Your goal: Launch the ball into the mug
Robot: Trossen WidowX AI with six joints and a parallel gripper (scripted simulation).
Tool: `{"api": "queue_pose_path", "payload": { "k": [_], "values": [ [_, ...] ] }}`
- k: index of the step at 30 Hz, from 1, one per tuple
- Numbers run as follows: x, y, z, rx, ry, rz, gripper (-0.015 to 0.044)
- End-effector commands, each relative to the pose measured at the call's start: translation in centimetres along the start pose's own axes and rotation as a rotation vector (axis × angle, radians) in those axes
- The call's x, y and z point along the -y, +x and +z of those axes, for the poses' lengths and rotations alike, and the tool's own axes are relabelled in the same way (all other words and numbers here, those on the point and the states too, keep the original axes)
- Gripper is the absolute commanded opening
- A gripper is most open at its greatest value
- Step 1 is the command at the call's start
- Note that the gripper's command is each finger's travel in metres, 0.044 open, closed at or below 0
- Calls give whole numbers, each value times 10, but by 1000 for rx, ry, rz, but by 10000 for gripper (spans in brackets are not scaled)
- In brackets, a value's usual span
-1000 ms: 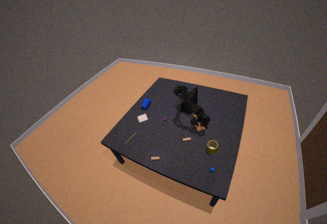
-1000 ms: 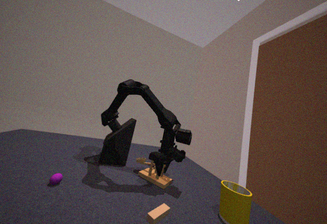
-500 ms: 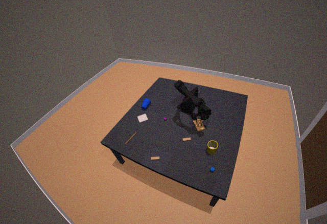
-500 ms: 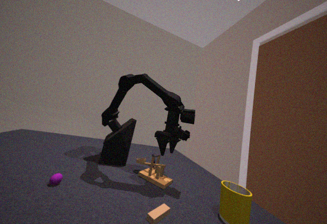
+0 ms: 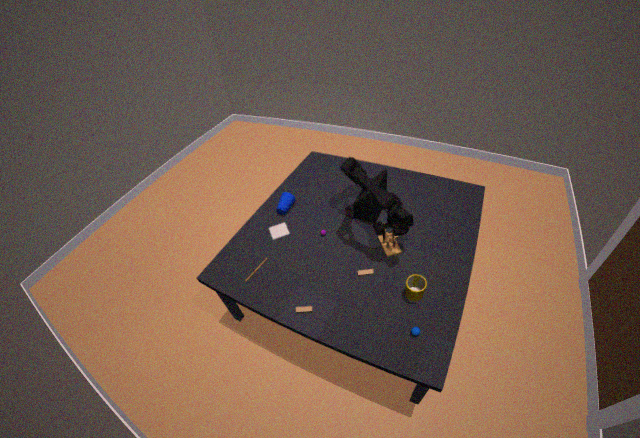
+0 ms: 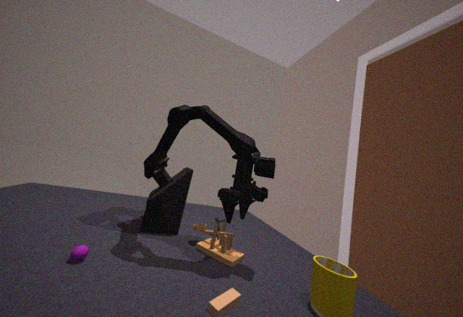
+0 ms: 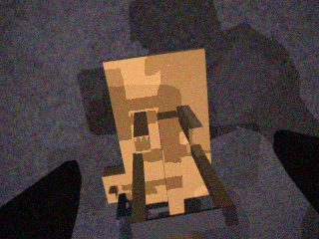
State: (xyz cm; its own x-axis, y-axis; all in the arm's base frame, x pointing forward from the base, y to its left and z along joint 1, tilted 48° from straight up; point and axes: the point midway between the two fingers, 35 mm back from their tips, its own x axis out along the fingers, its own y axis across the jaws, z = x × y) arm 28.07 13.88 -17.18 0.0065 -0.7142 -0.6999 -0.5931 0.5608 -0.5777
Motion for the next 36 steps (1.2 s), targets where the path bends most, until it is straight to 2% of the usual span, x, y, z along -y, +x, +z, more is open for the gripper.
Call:
{"api": "queue_pose_path", "payload": {
  "k": [1, 9, 36],
  "values": [
    [1, 31, -7, -30, -12, -6, 440],
    [1, 33, -7, -30, -12, -6, 440],
    [2, 78, -9, -30, -12, -8, 440]
  ]
}}
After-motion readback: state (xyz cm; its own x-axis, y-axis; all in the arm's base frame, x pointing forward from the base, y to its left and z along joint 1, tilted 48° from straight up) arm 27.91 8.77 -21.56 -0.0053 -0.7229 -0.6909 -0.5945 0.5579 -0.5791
